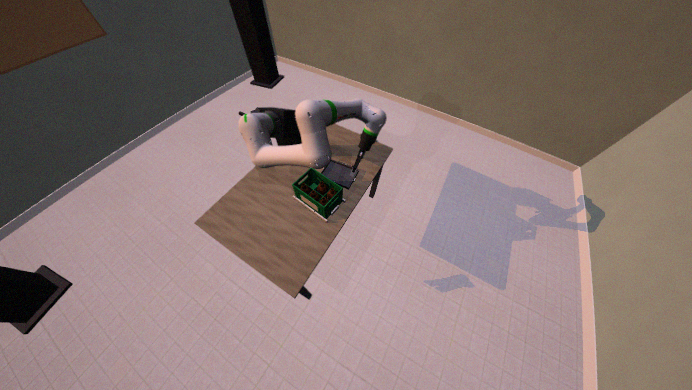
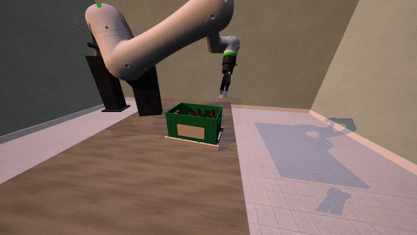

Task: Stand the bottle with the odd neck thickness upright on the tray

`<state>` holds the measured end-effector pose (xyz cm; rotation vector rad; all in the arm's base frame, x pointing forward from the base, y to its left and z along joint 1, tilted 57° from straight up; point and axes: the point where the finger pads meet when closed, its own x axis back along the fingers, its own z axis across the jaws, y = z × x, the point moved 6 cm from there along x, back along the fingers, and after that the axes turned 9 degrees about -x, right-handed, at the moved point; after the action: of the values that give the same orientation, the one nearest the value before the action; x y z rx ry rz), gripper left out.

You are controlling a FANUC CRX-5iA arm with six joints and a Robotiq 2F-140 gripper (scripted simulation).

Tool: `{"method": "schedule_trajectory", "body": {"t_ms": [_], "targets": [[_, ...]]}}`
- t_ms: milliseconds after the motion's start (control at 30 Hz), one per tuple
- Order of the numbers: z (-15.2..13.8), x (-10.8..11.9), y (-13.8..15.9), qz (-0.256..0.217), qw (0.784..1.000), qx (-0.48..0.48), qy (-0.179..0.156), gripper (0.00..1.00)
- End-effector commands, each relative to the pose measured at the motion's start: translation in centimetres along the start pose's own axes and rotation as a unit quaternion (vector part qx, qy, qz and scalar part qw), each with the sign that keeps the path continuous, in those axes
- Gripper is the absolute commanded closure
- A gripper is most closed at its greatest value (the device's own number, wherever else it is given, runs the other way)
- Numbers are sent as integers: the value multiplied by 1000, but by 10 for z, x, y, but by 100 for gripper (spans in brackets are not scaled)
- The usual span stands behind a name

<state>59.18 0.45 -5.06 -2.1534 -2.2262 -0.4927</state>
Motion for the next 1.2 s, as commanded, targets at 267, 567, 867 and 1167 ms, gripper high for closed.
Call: {"method": "schedule_trajectory", "body": {"t_ms": [267,567,867,1167], "targets": [[18,37,72,-17,997,77,16,0],[22,66,133,-35,988,149,25,0],[18,84,170,-46,979,198,29,0],[7,100,204,-58,965,252,29,0]]}}
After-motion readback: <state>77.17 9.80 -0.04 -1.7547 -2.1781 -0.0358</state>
